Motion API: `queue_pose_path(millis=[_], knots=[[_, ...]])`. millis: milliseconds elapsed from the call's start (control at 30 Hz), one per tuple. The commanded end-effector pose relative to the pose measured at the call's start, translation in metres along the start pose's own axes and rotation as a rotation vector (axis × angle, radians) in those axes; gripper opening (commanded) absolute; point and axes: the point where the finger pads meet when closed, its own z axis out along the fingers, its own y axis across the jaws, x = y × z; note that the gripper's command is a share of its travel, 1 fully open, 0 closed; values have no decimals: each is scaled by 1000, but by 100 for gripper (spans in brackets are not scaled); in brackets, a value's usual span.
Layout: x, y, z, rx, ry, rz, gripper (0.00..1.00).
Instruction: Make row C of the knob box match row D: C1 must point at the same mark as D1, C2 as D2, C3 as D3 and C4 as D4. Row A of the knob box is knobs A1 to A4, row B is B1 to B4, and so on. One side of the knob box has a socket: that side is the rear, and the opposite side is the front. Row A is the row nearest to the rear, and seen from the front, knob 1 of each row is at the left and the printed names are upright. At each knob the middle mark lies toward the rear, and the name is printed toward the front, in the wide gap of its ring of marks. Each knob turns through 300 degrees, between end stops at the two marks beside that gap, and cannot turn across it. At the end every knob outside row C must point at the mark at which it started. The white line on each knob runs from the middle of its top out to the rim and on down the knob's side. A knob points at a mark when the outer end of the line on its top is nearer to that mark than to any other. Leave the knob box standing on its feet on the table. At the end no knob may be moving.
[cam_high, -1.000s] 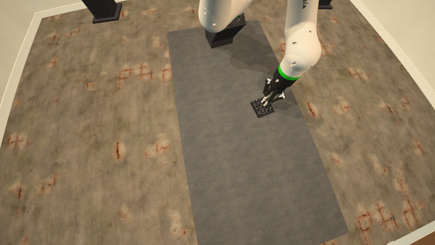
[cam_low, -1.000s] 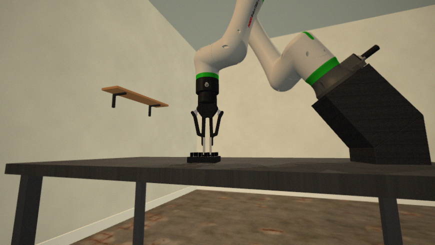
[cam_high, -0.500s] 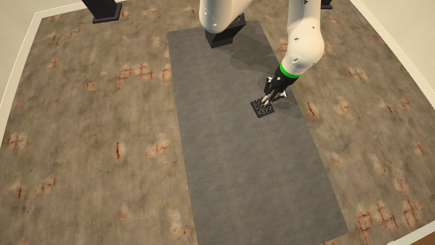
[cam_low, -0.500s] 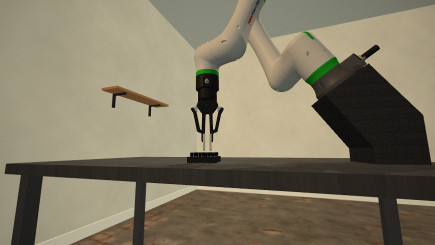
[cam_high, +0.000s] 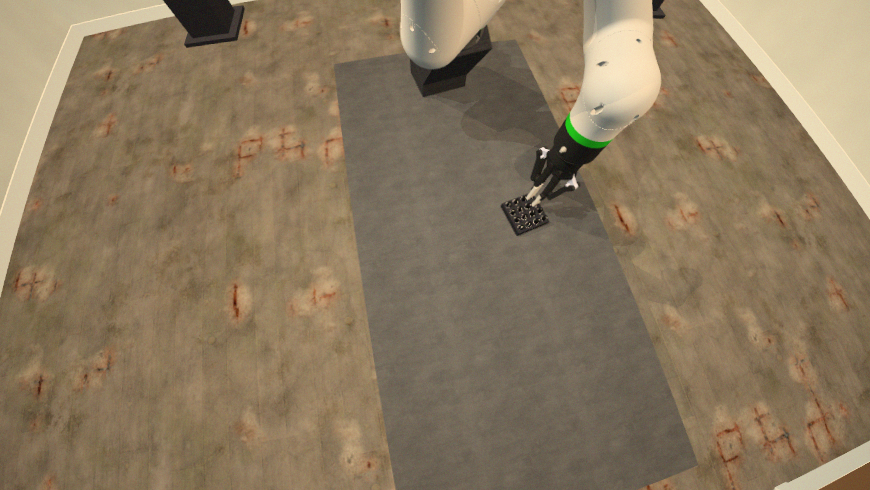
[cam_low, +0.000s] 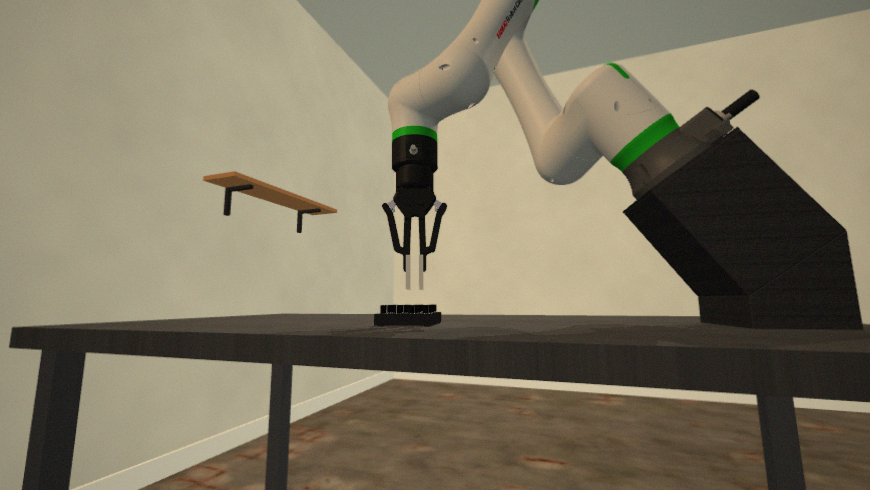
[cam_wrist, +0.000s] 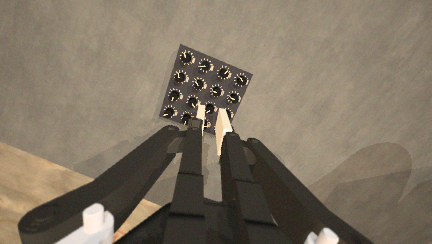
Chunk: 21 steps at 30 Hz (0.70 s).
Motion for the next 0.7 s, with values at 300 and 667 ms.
queue_pose_path(millis=[300,667], knots=[[0,0,0,0,0,0,12],[11,1,-4,0,1,329,12]])
